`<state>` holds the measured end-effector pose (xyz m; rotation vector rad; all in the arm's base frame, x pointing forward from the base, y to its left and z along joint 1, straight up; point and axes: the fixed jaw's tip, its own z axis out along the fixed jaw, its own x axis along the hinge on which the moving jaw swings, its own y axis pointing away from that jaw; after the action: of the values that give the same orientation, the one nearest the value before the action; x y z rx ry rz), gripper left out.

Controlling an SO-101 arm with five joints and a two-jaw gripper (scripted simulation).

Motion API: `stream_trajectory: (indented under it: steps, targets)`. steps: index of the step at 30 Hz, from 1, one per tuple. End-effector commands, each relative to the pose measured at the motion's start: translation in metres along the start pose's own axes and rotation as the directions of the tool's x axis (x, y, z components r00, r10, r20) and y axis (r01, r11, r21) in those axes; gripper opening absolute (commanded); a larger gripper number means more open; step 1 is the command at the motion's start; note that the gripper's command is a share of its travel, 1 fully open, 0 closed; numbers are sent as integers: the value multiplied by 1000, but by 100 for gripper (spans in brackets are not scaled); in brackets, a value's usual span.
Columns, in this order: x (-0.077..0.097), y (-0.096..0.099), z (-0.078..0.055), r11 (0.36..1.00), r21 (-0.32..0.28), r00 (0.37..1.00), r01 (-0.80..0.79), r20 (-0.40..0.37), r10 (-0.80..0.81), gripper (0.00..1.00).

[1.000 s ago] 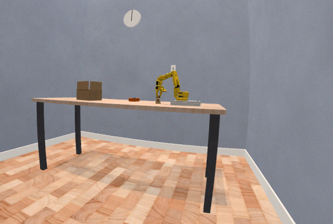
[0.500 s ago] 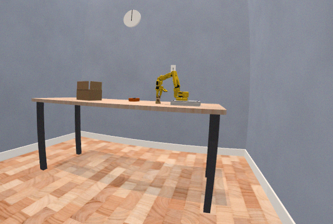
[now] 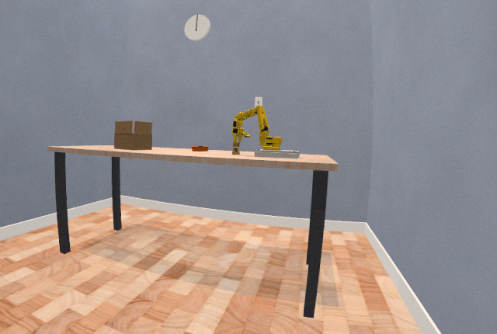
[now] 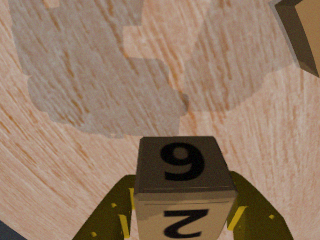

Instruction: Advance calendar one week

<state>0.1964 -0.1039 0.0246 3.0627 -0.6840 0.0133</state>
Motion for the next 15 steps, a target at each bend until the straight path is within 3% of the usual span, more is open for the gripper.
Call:
stream_trajectory:
  steps: [1, 15]
  targets:
    - [-2, 1, 2, 1000, 1, 1000, 4, 8, -4, 0]
    - [-6, 1, 3, 1000, 2, 1000, 24, 18, -24, 0]
